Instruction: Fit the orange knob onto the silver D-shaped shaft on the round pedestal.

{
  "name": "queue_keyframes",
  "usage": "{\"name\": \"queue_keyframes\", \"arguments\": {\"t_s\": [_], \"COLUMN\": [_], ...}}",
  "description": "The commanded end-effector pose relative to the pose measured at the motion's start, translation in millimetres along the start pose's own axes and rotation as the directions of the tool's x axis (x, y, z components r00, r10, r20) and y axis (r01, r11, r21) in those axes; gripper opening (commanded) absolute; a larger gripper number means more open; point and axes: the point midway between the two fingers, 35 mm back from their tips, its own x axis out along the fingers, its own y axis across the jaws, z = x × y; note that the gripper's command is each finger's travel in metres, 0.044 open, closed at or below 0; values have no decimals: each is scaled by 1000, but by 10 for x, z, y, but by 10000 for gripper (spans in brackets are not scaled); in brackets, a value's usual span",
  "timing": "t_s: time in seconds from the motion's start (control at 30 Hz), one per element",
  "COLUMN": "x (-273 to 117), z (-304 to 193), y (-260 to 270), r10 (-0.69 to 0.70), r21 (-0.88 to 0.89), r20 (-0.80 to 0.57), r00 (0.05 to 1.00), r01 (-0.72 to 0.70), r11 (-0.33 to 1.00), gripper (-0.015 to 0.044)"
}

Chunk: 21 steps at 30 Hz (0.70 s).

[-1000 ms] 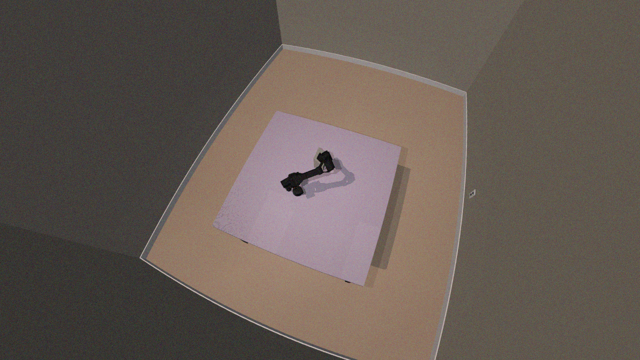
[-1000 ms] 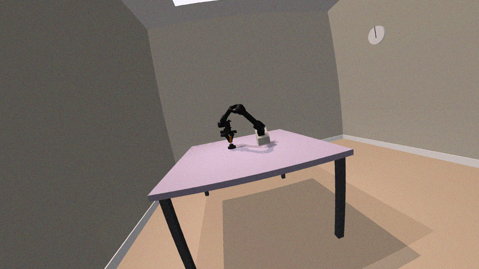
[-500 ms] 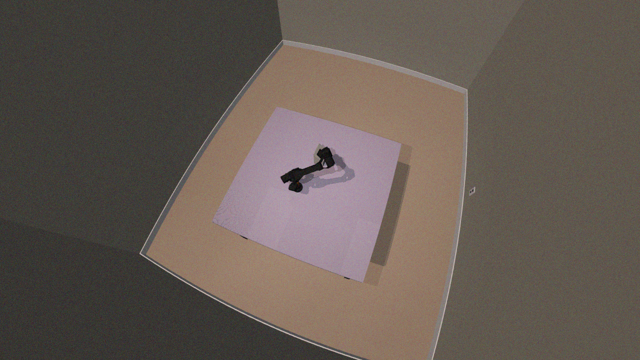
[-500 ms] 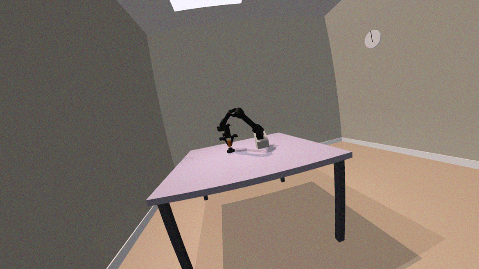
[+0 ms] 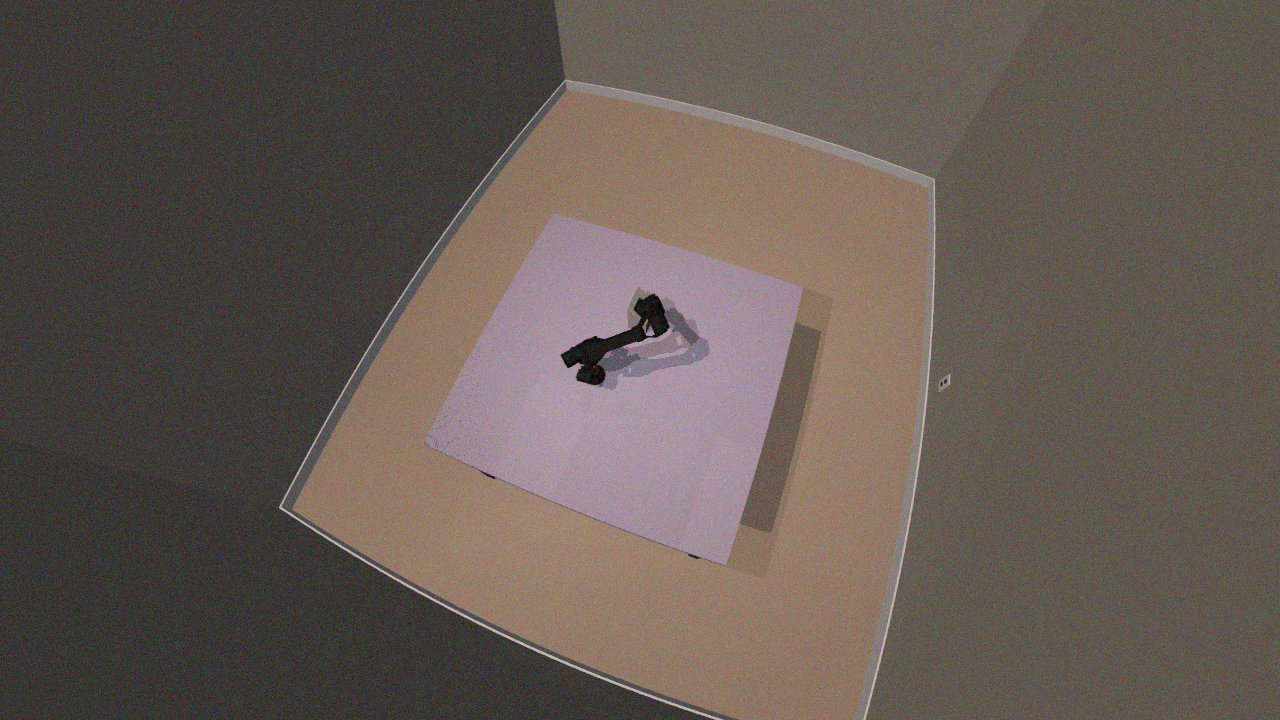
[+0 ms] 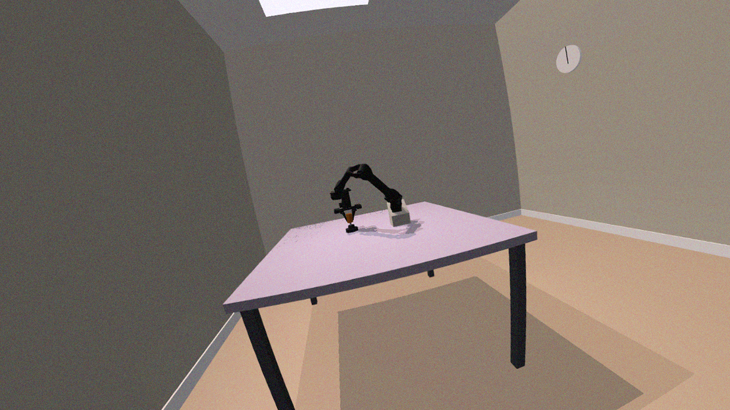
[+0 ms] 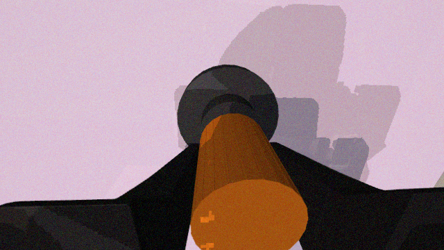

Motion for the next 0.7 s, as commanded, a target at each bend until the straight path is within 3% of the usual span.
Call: {"name": "queue_keyframes", "arguments": {"t_s": [0.0, 0.67], "x": [12, 24], "z": [6, -6], "y": [14, -25], "r10": [0, 0], "r21": [2, 3], "r20": [3, 2], "r00": [1000, 1000], "r01": [0, 0], "r11": [1000, 1000], "gripper": [0, 0]}}
